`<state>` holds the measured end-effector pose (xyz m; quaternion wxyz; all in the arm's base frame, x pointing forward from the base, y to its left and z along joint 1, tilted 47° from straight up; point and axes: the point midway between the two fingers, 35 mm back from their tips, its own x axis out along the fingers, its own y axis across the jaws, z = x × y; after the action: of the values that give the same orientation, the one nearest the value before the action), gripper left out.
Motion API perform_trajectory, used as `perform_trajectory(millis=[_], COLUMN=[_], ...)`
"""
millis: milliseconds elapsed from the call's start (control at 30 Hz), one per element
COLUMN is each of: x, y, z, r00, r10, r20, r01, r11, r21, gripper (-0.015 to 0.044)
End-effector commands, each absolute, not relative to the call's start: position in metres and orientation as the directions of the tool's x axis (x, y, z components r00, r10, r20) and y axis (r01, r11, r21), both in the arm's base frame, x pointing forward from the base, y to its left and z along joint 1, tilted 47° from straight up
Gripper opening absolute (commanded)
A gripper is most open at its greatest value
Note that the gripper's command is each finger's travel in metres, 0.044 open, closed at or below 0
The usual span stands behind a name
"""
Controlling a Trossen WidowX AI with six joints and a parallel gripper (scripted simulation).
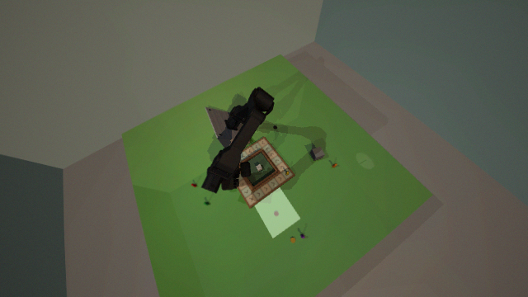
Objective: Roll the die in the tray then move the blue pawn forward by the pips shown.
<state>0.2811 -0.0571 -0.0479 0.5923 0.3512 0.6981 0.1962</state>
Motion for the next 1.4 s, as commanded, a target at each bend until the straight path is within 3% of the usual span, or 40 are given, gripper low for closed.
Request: perform_trajectory(millis=[0,333,1033,1367], x=[0.282,0.28,0.401,0.404], y=[-0.079,-0.1,-0.02,-0.004], z=[-0.029,-0.005,-0.035,-0.048], r00=[-0.046,-0.051,-0.046,-0.046], r10=[0.718,0.724,0.727,0.728], r20=[-0.695,-0.688,-0.686,-0.684], r01=[0.252,0.257,0.252,0.252], r11=[0.681,0.676,0.672,0.671], r21=[0.687,0.691,0.696,0.697], gripper=[0.0,0.0,0.0,0.0])
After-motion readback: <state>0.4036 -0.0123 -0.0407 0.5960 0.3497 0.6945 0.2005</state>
